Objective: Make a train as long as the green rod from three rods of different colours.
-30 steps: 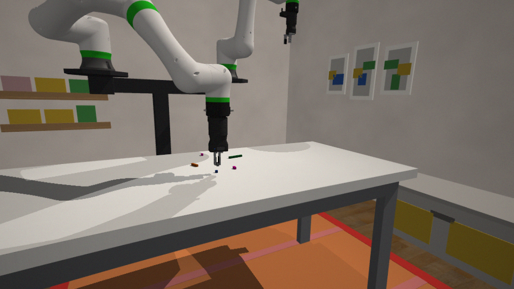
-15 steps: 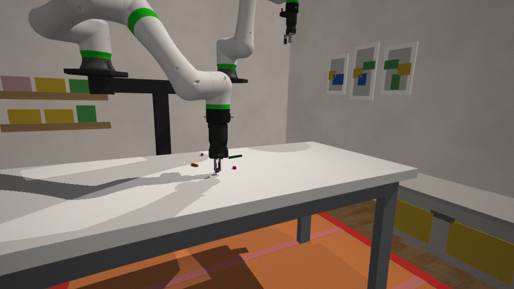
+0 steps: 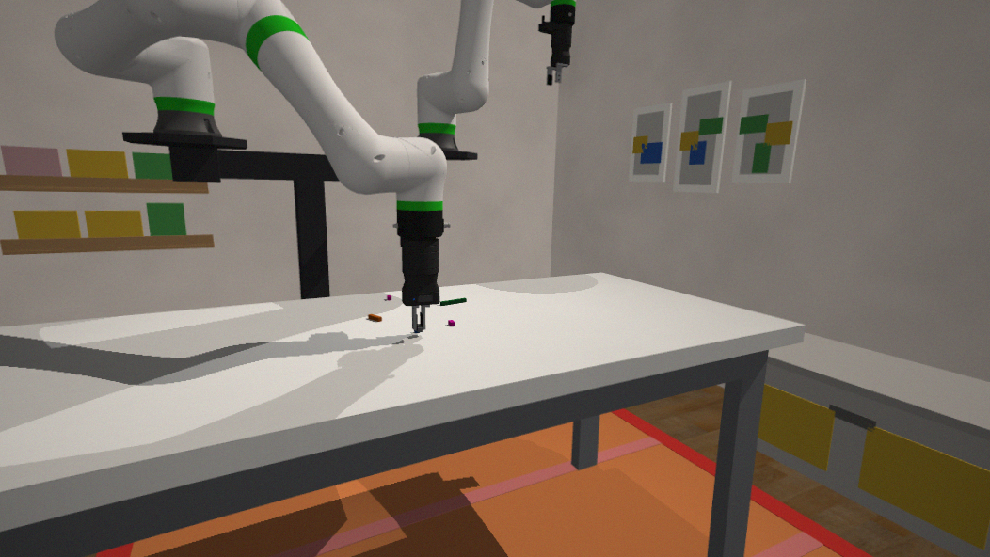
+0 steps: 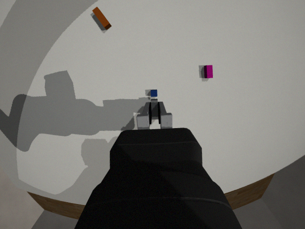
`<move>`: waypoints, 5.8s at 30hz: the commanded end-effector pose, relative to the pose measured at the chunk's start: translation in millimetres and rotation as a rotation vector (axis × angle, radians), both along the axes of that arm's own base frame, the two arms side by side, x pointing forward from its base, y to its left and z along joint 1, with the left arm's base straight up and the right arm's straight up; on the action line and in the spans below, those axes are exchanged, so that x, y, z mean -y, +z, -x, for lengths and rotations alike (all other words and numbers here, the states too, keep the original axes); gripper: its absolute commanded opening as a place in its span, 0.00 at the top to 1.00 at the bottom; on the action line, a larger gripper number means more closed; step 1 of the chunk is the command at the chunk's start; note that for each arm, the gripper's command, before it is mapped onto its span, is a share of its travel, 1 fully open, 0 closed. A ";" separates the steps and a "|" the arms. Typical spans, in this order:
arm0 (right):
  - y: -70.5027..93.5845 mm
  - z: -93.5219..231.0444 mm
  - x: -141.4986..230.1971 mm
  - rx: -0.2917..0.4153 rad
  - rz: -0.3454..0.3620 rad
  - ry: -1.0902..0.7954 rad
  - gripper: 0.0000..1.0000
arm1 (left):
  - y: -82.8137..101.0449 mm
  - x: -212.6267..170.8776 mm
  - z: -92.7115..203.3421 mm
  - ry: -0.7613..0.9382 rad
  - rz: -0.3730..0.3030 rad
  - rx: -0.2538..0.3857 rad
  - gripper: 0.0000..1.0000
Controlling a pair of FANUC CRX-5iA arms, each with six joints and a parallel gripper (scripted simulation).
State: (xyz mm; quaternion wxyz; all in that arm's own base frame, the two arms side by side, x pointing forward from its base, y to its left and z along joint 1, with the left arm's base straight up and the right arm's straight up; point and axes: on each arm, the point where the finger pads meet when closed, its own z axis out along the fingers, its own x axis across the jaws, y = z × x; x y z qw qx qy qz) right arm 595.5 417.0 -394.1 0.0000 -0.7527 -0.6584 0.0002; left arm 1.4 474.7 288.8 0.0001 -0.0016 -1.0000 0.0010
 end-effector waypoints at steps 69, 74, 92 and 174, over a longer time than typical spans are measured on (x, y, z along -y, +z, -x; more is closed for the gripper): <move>-9.7 -1.1 -0.7 0.002 -0.001 0.000 0.76 | 0.9 -0.2 -0.2 0.000 -0.002 0.000 0.00; -9.7 -1.1 -0.7 0.002 -0.001 0.000 0.76 | 0.9 -0.2 -0.2 0.000 -0.002 0.000 0.00; -9.7 0.9 -1.0 0.002 -0.001 0.000 0.76 | 0.9 -0.2 -0.2 0.000 -0.002 0.000 0.00; 80.3 1.6 -1.0 0.002 -0.001 0.000 0.00 | 0.9 -0.2 -0.2 0.000 -0.002 0.000 0.00</move>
